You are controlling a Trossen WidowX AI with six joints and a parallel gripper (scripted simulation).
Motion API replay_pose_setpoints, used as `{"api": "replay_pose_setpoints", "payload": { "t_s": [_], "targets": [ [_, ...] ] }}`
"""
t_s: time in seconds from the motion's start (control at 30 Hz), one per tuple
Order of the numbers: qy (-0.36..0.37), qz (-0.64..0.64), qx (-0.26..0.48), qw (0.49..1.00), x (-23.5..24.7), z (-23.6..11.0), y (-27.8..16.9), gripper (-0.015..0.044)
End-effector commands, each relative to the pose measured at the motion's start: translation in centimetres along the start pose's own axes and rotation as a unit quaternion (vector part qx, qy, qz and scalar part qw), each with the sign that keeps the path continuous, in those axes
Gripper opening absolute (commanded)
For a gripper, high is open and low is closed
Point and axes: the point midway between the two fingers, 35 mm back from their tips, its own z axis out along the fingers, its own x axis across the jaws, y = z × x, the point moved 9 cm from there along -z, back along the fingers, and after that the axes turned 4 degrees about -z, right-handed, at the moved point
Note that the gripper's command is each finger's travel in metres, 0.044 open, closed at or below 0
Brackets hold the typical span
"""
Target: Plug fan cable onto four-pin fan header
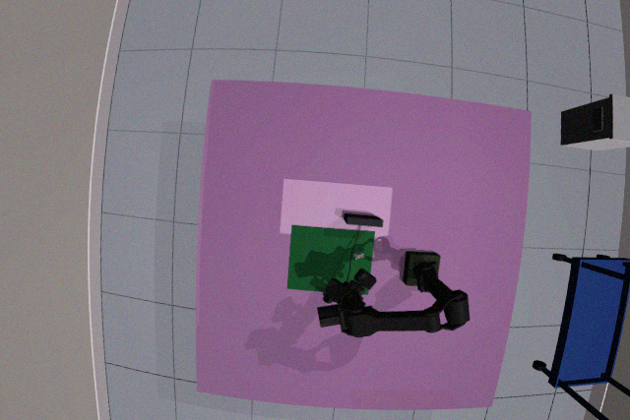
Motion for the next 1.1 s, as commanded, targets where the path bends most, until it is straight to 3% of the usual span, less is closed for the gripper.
{"api": "replay_pose_setpoints", "payload": {
  "t_s": [0.0,1.07],
  "targets": [
    [-0.014,-0.008,-0.020,1.000,0.3,0.7,-0.4,0.0000],
    [-0.082,-0.038,-0.214,0.973,2.3,5.0,-3.4,0.0000]
  ]
}}
